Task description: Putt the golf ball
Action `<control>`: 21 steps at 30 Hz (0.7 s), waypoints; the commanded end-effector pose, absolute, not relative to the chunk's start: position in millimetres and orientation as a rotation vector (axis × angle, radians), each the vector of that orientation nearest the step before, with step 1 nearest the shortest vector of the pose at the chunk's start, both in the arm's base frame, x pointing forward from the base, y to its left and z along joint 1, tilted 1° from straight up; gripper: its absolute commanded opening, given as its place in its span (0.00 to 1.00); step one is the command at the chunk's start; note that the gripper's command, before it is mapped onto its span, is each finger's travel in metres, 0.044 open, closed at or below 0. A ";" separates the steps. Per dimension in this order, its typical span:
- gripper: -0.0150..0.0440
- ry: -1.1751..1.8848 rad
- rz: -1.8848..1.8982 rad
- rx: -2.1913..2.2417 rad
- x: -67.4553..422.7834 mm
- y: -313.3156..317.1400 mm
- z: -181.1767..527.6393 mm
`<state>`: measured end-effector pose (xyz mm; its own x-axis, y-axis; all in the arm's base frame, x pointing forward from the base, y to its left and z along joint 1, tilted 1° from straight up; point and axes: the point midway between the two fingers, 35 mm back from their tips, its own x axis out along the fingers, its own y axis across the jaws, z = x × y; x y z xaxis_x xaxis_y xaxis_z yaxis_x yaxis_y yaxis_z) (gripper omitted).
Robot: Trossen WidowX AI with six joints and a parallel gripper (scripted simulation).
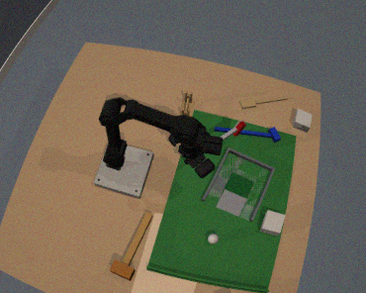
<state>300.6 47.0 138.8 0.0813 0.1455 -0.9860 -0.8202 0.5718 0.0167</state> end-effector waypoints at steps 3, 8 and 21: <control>0.25 1.342 0.680 -0.564 307.5 13.1 142.1; 0.25 1.380 0.578 -0.485 308.6 -16.1 143.9; 0.25 1.453 0.312 -0.283 299.4 -91.6 149.2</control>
